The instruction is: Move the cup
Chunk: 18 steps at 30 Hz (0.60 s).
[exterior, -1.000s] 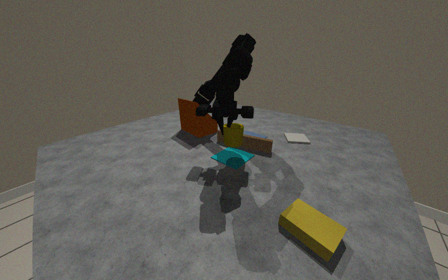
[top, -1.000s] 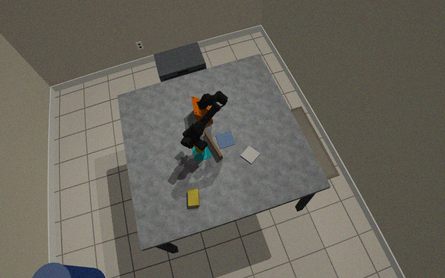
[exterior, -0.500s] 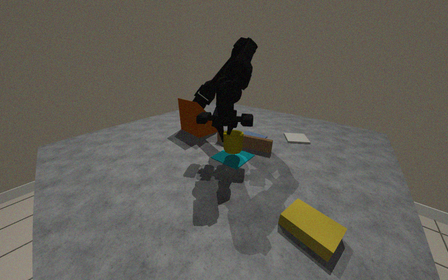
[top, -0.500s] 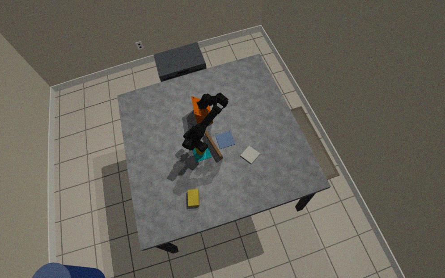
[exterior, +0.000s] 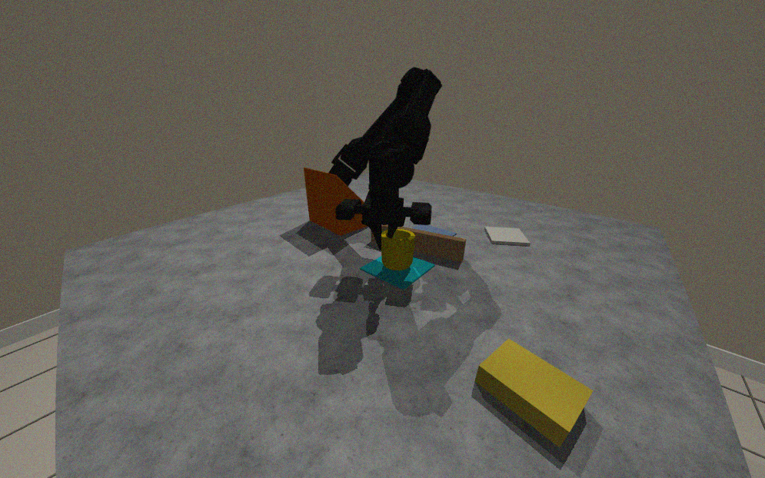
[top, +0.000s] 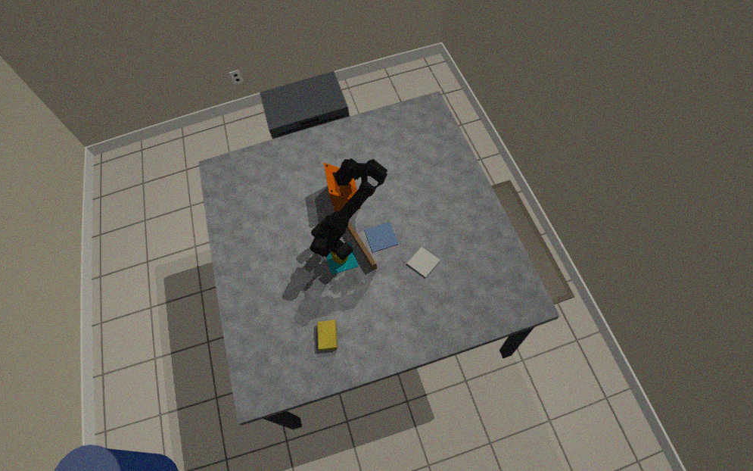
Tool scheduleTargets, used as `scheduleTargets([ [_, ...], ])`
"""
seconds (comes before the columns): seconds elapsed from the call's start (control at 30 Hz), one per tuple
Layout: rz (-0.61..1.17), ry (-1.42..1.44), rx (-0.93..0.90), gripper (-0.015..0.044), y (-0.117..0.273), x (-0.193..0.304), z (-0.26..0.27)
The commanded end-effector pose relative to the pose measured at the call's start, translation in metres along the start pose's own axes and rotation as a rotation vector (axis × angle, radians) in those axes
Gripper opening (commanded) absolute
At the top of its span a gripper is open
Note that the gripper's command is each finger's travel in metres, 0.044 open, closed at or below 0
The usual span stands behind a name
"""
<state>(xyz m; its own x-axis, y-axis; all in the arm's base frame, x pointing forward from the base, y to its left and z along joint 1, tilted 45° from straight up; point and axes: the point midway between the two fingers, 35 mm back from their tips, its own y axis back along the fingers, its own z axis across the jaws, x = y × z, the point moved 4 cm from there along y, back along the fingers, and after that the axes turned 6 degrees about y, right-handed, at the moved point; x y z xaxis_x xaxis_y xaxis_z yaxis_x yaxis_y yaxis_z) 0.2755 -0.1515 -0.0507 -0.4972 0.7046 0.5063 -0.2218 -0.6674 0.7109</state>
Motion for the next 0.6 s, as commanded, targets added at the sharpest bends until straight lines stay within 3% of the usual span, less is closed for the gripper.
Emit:
scheduleTargets([
  [0.0,-0.001,0.0,0.0,0.0,0.0005,-0.0002,0.0001],
  [0.23,-0.001,0.0,0.0,0.0,0.0005,-0.0002,0.0001],
  [0.43,-0.001,0.0,0.0,0.0147,0.0005,-0.0002,0.0001],
  [0.57,-0.001,0.0,0.0,0.0147,0.0005,-0.0002,0.0001],
])
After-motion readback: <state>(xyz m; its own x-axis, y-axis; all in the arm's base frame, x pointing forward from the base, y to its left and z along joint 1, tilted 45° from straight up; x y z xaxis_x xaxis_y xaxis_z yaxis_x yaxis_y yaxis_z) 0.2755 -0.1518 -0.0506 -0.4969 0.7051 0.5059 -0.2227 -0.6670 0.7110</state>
